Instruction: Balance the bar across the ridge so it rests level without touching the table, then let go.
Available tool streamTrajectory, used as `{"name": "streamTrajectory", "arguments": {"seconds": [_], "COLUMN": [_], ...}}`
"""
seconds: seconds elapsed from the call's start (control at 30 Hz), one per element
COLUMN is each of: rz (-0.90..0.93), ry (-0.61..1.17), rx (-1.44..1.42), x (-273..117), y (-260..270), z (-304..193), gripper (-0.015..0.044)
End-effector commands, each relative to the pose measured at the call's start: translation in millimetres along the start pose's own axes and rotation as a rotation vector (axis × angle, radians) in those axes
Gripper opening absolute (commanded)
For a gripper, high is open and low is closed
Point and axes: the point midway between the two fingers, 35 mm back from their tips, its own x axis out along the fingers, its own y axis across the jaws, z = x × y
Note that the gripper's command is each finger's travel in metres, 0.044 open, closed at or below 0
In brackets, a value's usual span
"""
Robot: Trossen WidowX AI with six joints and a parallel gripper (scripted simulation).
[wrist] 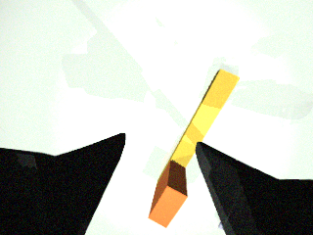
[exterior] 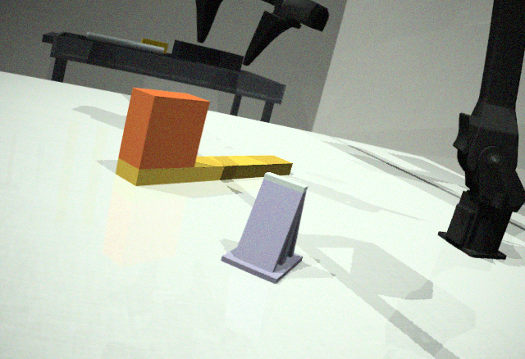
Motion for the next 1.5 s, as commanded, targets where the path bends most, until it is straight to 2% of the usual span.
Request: {"name": "streamTrajectory", "arguments": {"seconds": [0.0,0.33,0.57,0.7,1.17,1.47], "rz": [-0.055,-0.202,-0.212,-0.211,-0.212,-0.212], "ry": [0.028,0.038,0.037,0.037,0.037,0.037], "rx": [0.084,0.274,0.286,0.286,0.286,0.286], "x": [-7.1,-21.9,-21.9,-7.1,83.8,88.8], "y": [-6.7,-29.3,-30.9,-31.3,-52.2,-54.1], "z": [-17.7,-50.2,-52.3,-54.0,-59.6,-59.7], "gripper": [0.0315,0.0315,0.0315,0.0315,0.0315,0.0315]}}
